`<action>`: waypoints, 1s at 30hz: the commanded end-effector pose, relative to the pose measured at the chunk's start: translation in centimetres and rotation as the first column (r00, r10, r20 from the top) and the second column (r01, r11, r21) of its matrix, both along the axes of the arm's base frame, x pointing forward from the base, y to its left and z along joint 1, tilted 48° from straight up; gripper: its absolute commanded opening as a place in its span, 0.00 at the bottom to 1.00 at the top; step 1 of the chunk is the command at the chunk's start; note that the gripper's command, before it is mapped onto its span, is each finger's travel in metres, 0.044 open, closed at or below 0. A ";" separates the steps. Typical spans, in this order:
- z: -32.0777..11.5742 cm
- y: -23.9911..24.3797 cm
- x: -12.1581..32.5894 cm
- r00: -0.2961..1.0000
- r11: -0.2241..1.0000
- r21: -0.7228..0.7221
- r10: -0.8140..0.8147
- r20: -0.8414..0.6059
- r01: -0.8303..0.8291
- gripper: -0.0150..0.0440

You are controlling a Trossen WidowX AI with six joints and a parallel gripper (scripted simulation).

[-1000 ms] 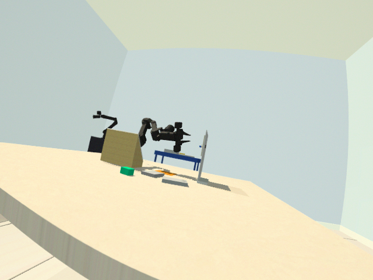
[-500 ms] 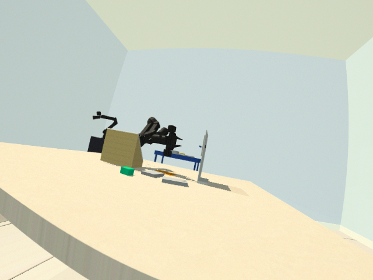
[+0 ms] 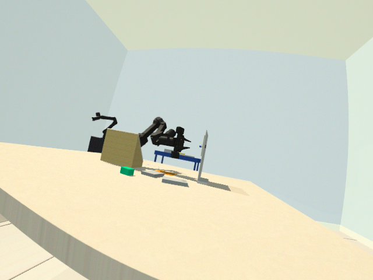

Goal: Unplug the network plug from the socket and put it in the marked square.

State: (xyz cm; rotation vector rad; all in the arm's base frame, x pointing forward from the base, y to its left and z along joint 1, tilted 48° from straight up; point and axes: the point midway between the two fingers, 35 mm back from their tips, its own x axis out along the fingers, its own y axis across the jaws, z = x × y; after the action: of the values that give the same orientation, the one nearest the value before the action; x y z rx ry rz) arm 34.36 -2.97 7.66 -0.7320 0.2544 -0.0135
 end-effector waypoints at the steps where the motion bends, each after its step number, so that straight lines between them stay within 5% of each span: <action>1: 0.2 0.0 0.6 1.000 1.000 -0.009 -0.002 0.009 0.002 0.52; 30: 0.2 0.3 4.9 1.000 1.000 -0.008 -0.002 0.011 0.002 0.52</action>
State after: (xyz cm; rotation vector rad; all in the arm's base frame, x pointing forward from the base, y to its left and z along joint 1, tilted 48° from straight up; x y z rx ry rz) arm 38.62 -2.66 7.67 -0.7394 0.2496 -0.0149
